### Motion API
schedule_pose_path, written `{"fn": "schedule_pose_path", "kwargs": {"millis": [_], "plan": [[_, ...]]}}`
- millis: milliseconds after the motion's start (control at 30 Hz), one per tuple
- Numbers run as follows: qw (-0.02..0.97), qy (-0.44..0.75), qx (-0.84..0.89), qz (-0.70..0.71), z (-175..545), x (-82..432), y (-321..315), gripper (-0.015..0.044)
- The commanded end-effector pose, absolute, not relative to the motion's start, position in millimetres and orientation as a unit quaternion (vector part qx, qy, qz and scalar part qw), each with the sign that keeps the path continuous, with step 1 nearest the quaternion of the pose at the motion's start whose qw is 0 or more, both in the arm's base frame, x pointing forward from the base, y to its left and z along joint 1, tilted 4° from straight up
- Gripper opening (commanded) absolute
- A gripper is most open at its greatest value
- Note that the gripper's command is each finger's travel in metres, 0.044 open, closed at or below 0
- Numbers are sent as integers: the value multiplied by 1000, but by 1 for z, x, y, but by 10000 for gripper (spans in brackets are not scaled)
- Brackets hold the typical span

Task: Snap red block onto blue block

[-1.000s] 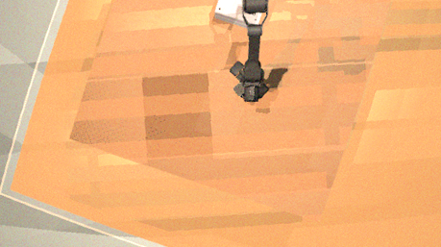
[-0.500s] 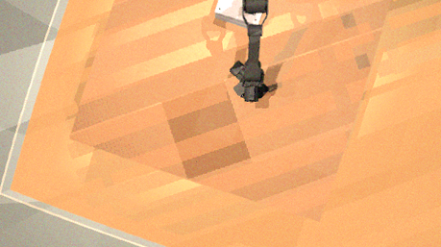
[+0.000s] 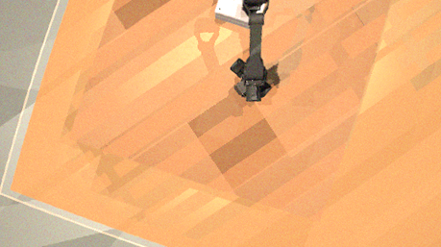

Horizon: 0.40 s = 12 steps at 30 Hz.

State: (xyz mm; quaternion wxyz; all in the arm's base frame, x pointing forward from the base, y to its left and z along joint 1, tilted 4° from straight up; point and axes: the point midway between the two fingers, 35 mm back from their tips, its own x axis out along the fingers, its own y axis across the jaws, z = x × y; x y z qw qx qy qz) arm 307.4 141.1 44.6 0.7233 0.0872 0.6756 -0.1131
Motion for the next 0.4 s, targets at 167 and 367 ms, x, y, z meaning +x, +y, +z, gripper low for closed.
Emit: {"fn": "schedule_pose_path", "kwargs": {"millis": [167,367], "plan": [[730,668,92,-110,86,306,144,220],[730,668,92,-110,86,306,144,220]]}}
